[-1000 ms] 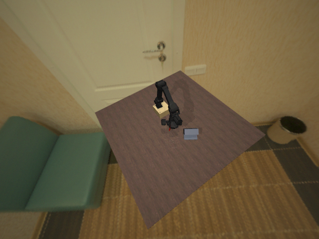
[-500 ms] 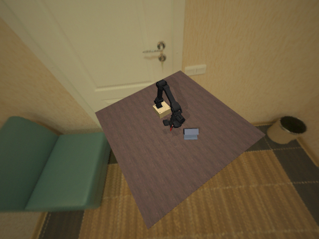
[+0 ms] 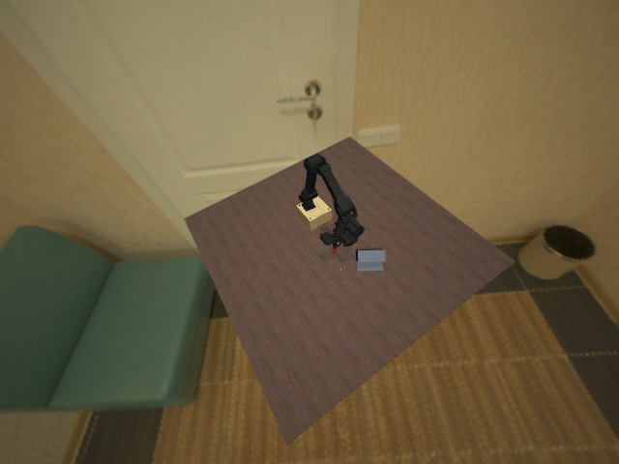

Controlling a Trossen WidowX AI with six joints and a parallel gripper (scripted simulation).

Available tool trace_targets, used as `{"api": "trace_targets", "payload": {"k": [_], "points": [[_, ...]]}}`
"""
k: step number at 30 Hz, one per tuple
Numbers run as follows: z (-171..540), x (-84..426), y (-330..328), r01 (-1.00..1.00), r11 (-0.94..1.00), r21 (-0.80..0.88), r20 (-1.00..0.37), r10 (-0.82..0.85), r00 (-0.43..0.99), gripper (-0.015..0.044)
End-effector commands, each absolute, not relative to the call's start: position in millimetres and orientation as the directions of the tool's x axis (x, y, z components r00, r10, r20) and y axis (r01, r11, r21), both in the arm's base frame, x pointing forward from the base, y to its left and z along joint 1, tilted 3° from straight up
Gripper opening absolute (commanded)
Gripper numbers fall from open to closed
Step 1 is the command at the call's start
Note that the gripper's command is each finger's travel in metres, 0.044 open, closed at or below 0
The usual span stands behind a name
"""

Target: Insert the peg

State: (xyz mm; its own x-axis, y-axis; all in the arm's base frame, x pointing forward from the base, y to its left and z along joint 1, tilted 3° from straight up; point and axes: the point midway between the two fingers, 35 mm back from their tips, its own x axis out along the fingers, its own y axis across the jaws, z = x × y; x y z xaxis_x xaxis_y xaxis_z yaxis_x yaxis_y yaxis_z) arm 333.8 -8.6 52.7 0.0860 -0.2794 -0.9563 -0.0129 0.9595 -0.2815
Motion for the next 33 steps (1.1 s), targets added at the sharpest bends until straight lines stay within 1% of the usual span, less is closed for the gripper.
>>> {"api": "trace_targets", "payload": {"k": [1,17,33], "points": [[52.8,334.5,-4.9,-0.066,0.952,-0.299,-0.951,-0.293,0.096,0.0],[53.1,336.8,11.7,-0.277,0.892,-0.358,-0.933,-0.332,0.138,0.0],[53.8,338.3,28.8,-0.469,0.783,-0.409,-0.912,-0.366,0.185,0.0]]}}
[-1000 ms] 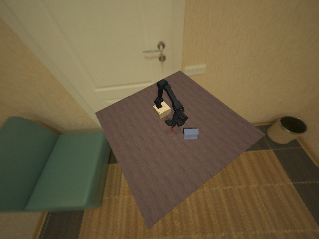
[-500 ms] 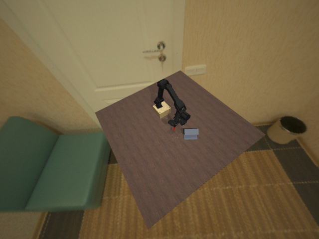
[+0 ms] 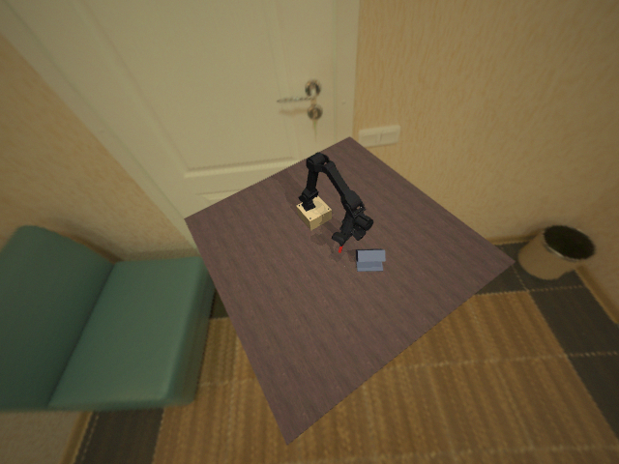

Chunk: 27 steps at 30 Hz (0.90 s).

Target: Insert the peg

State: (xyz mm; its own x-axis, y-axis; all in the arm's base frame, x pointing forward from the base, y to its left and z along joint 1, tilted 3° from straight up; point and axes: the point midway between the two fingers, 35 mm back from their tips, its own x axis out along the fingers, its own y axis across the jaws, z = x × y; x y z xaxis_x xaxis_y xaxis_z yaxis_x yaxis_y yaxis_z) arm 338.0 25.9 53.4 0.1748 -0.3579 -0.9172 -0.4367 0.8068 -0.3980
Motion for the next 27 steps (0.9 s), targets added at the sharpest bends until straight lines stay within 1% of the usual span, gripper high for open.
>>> {"api": "trace_targets", "payload": {"k": [1,27], "points": [[53.8,338.4,29.9,-0.48,0.774,-0.412,-0.911,-0.368,0.188,0.0],[55.9,338.6,58.5,-0.723,0.509,-0.467,-0.87,-0.41,0.273,0.0]]}}
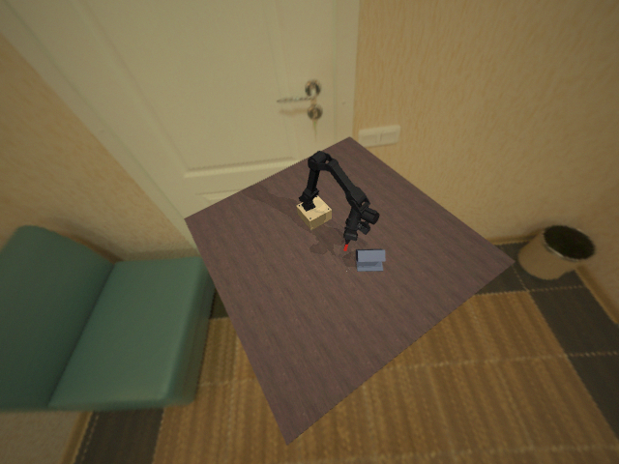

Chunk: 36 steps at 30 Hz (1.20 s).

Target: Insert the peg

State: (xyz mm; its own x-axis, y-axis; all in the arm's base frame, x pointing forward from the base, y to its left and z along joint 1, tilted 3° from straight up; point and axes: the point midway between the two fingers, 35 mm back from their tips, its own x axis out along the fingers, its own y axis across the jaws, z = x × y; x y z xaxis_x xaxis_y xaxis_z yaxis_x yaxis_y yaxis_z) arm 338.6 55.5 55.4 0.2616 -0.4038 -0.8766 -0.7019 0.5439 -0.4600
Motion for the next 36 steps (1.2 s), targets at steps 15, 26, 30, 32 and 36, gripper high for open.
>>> {"api": "trace_targets", "payload": {"k": [15,26,30,32,36], "points": [[57.6,337.4,75.5,-0.817,0.322,-0.478,-0.844,-0.426,0.326,0.0],[59.0,335.9,88.0,-0.861,0.176,-0.476,-0.823,-0.434,0.366,0.0],[59.6,335.2,92.6,-0.873,0.122,-0.473,-0.815,-0.436,0.381,0.0],[59.9,334.8,94.9,-0.877,0.095,-0.471,-0.811,-0.437,0.388,0.0],[60.5,334.0,99.5,-0.884,0.041,-0.466,-0.803,-0.439,0.403,0.0]]}}
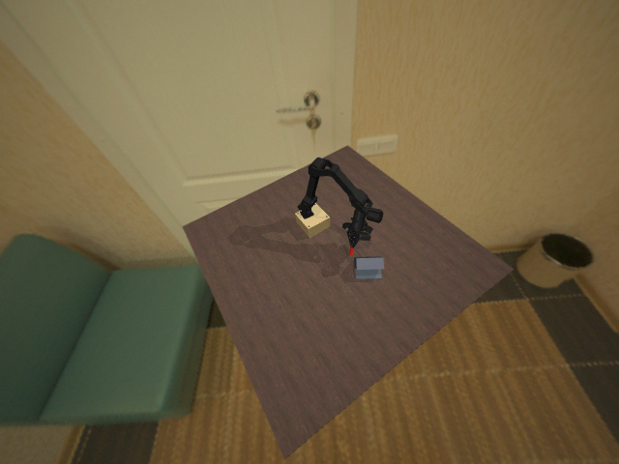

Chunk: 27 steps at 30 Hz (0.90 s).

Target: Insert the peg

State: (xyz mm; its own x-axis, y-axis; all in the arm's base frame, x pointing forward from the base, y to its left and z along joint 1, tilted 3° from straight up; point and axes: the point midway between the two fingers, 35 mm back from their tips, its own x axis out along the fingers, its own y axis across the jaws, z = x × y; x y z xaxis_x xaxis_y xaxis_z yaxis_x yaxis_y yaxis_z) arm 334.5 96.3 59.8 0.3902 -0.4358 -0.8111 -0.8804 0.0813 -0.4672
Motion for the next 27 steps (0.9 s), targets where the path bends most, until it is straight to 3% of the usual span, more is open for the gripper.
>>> {"api": "trace_targets", "payload": {"k": [1,27], "points": [[60.7,333.8,100.7,-0.885,0.027,-0.464,-0.801,-0.439,0.407,0.0],[65.2,326.6,130.7,-0.862,-0.317,-0.396,-0.745,-0.437,0.503,0.0]]}}
